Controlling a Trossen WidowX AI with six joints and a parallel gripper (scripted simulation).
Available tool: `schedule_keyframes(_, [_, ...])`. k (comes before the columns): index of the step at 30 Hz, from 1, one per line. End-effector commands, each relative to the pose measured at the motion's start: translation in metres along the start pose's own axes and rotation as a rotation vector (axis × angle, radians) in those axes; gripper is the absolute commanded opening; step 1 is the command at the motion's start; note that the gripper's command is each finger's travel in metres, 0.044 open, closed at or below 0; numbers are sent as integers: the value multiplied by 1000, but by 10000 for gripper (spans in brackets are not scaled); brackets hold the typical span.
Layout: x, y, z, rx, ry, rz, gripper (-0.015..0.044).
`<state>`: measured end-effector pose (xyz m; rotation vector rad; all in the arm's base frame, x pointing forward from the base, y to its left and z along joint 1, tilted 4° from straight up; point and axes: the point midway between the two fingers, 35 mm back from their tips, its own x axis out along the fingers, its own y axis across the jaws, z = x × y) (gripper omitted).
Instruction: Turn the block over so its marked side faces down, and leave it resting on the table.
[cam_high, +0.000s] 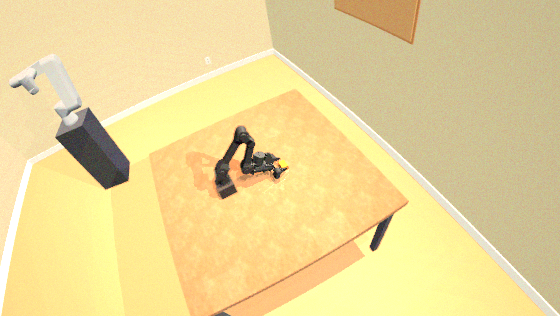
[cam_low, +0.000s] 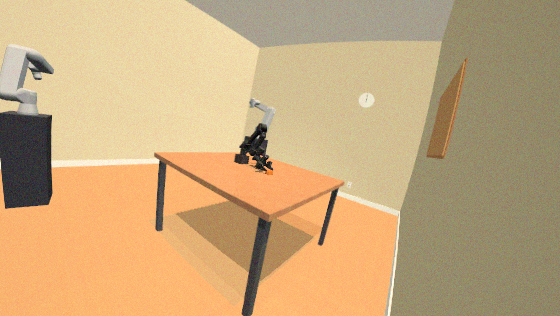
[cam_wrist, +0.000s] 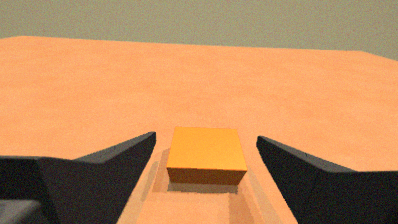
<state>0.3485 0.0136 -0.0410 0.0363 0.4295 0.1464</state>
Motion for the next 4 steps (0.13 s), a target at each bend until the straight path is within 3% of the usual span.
schedule_keyframes(1, [0, 1, 0, 3, 1, 3, 440])
schedule_keyframes(4, [0, 1, 0, 3, 1, 3, 440])
